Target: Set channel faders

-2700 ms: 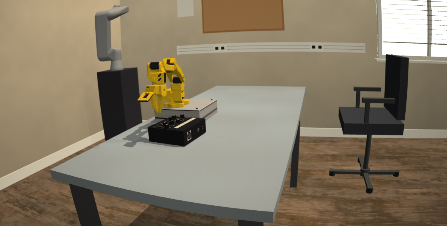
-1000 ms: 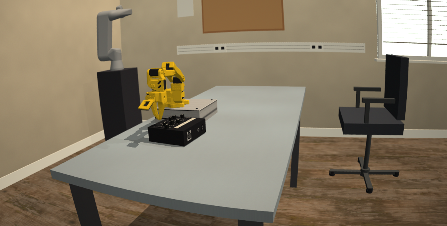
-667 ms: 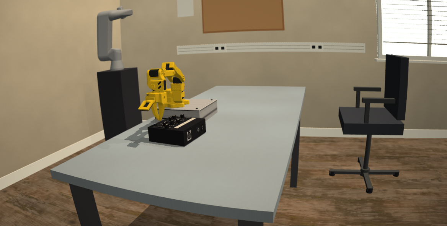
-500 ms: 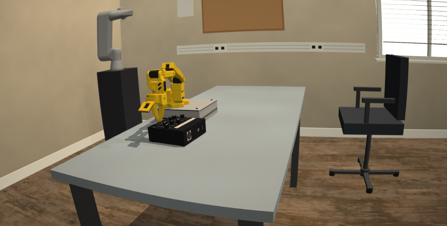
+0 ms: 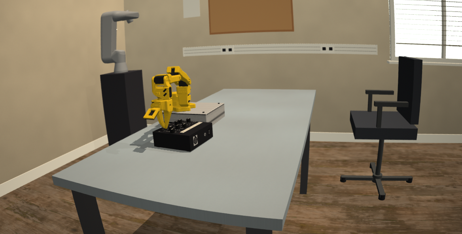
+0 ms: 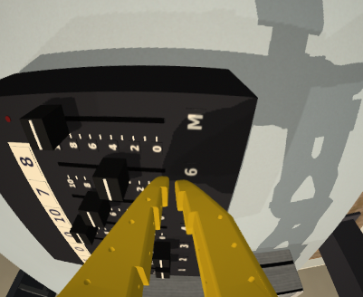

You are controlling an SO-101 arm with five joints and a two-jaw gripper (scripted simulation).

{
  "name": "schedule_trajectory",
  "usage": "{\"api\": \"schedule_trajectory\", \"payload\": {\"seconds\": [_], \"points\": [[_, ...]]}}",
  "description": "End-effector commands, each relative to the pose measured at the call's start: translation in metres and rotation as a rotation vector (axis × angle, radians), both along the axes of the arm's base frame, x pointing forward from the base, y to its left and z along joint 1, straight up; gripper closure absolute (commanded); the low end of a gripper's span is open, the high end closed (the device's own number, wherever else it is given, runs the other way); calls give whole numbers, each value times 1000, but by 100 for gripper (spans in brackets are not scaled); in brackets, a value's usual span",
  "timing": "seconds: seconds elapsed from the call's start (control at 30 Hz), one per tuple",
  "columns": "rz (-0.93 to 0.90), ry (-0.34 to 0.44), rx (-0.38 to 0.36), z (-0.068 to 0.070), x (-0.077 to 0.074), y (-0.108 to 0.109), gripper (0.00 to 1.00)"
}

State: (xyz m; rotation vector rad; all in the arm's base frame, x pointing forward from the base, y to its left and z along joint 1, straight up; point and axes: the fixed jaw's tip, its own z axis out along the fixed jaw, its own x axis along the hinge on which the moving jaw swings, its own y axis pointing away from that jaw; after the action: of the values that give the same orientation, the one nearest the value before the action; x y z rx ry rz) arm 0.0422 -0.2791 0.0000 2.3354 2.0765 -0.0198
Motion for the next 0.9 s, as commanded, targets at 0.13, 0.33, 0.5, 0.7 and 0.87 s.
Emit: {"api": "schedule_trajectory", "payload": {"seconds": [0.13,0.33,0.5,0.7,0.87], "points": [[-3,0,5,-5,-2,-1,100],[-3,-1,1,-5,-2,-2,100],[-3,-1,-3,-6,-2,-3,100],[-3,-1,-4,-6,-2,-3,100],[-3,-2,-5,-6,-1,-3,100]]}}
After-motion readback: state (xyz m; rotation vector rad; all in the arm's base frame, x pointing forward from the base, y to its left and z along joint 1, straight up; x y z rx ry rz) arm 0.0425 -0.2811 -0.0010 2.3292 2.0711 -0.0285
